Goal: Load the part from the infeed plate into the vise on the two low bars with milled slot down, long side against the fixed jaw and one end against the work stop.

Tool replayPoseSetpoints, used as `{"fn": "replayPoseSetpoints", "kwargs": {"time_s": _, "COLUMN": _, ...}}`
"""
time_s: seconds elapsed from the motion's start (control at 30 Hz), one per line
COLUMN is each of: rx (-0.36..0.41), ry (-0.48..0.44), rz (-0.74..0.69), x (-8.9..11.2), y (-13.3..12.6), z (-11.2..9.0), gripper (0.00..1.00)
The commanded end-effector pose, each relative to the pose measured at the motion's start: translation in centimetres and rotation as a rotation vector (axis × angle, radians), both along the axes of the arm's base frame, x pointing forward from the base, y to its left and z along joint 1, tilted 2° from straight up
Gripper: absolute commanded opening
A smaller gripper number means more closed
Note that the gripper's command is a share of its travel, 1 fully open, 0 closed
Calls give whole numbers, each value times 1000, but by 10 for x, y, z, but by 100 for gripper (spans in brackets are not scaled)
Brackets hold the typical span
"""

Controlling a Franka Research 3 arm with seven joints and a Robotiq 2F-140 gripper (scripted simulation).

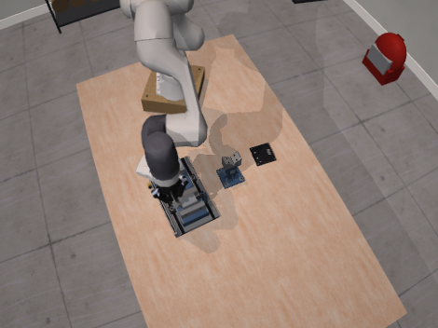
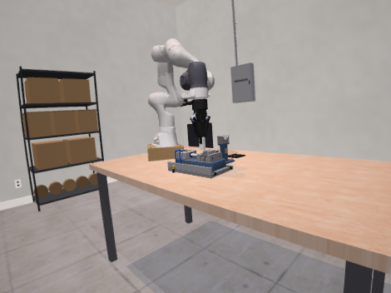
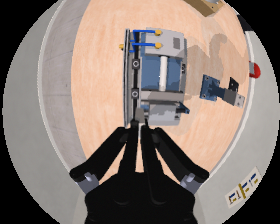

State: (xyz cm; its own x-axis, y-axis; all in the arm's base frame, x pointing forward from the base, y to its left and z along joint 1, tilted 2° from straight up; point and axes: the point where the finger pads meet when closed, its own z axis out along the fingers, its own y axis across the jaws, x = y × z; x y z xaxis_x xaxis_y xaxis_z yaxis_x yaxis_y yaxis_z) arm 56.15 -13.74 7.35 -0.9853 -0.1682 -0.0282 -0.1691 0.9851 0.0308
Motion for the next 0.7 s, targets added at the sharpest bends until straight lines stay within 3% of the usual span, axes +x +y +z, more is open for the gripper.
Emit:
{"fn": "replayPoseSetpoints", "kwargs": {"time_s": 0.0, "rx": 4, "ry": 4, "rz": 6, "x": -1, "y": 1, "z": 9, "gripper": 0}}
{"fn": "replayPoseSetpoints", "kwargs": {"time_s": 0.67, "rx": 4, "ry": 4, "rz": 6, "x": -1, "y": 0, "z": 45, "gripper": 0}}
